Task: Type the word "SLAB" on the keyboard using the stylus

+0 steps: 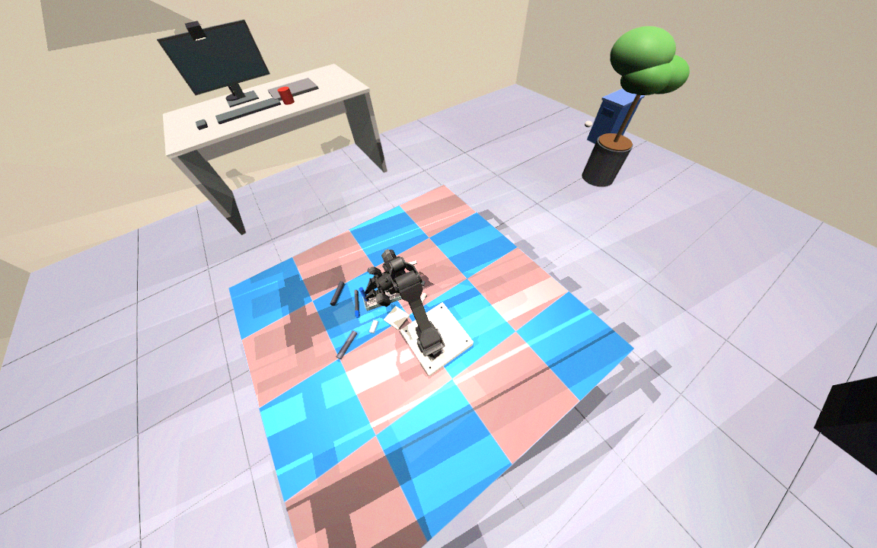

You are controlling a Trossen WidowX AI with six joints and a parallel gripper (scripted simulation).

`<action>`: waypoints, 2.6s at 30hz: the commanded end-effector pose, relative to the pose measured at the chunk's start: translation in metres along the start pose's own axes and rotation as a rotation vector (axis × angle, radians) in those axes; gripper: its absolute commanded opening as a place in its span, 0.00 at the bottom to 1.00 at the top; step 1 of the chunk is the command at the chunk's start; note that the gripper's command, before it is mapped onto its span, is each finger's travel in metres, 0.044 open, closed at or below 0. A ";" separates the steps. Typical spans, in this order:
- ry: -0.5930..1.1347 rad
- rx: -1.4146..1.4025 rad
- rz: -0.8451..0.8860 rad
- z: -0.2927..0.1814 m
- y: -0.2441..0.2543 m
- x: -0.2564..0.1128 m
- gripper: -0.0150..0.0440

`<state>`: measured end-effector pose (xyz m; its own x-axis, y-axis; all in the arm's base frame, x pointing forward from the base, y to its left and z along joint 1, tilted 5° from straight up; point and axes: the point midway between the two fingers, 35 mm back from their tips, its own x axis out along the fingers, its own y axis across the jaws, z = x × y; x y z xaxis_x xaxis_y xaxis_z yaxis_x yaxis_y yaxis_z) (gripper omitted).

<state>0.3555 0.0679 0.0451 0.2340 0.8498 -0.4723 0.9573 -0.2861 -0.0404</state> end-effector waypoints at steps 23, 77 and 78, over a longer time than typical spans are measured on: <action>0.001 0.006 -0.002 -0.032 -0.001 -0.018 0.39; -0.003 0.007 -0.002 0.013 -0.018 -0.043 0.39; -0.003 0.007 -0.002 0.013 -0.018 -0.043 0.39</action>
<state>0.3269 0.0301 0.0573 0.2325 0.8480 -0.4762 0.9563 -0.2885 -0.0469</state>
